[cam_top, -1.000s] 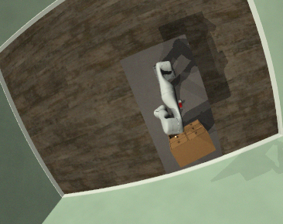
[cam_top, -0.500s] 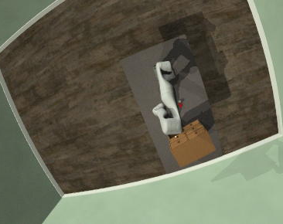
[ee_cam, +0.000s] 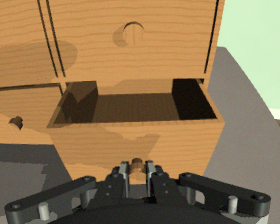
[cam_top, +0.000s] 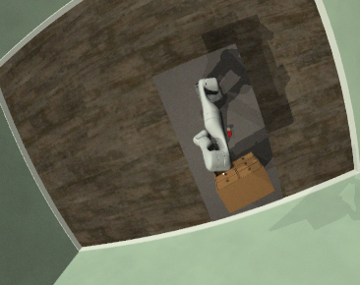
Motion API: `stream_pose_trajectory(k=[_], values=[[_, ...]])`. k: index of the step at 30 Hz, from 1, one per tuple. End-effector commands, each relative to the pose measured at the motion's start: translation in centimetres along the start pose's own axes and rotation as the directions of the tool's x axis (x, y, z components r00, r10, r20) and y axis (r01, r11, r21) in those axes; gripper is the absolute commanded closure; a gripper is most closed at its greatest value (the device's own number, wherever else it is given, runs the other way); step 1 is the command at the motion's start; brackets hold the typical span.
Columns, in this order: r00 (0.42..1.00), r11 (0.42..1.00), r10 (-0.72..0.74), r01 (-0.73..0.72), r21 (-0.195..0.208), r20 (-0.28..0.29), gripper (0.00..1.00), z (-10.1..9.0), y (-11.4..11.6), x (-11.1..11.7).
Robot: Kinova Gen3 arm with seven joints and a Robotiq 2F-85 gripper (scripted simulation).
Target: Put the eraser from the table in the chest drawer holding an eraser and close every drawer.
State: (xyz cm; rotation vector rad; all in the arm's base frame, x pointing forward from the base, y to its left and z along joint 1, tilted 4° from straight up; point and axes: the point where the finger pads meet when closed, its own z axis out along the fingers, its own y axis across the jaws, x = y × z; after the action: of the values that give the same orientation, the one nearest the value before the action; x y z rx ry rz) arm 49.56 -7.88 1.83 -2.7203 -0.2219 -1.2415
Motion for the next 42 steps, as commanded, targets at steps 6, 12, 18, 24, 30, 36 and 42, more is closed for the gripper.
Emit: stream_pose_trajectory(k=[6, 12, 18, 24, 30, 36, 42], values=[[1.0, 1.0, 0.002, -0.002, -0.001, 0.002, 0.87, -0.13, 0.05, -0.15], [1.0, 1.0, 0.002, -0.002, -0.001, 0.002, 0.87, -0.14, 0.05, -0.17], [1.0, 1.0, 0.002, -0.002, -0.001, 0.002, 0.87, -0.14, 0.05, -0.17], [1.0, 1.0, 0.002, -0.002, -0.001, 0.002, 0.83, -0.14, 0.05, -0.17], [1.0, 1.0, 0.002, -0.002, -0.001, 0.002, 0.71, -0.14, 0.05, -0.17], [1.0, 1.0, 0.002, -0.002, -0.001, 0.002, 0.67, -0.14, 0.05, -0.17], [1.0, 1.0, 0.002, -0.002, -0.001, 0.002, 0.67, -0.28, 0.05, -0.28]])
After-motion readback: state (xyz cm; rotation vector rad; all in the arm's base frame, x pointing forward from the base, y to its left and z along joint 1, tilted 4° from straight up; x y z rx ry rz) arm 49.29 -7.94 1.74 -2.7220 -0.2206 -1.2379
